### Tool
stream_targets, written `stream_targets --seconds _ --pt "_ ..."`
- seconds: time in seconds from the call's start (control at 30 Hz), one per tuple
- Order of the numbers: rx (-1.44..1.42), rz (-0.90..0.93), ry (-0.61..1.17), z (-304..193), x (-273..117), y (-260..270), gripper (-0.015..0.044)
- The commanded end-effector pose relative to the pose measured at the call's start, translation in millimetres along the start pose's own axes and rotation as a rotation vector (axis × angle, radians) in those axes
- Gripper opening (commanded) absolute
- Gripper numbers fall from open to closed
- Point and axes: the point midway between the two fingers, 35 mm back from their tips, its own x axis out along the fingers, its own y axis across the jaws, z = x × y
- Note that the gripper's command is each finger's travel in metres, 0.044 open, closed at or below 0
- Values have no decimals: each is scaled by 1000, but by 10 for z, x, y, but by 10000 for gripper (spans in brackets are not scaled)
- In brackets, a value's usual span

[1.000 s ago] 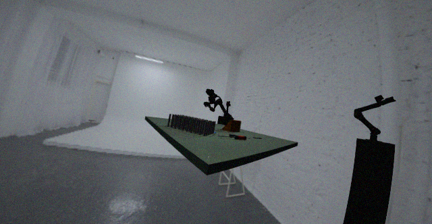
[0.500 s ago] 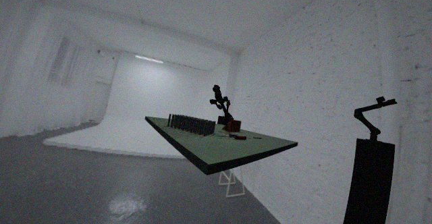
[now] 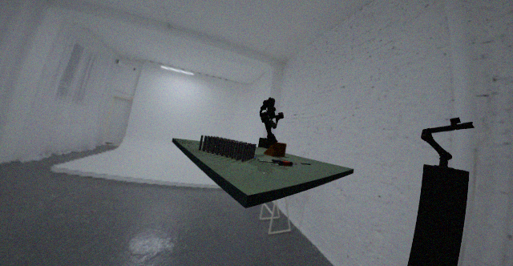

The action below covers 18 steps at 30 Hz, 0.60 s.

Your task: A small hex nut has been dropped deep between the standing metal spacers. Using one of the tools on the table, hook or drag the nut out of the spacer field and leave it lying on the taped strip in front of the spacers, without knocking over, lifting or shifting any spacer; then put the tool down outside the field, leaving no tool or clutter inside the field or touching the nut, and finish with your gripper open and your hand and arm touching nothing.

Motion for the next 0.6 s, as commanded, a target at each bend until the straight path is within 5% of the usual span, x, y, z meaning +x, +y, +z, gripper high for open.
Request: stream_targets --seconds 0.0,0.57 --pt "4 13 -1 44 87 359 0" --pt "1 16 36 -201 602 1717 0"
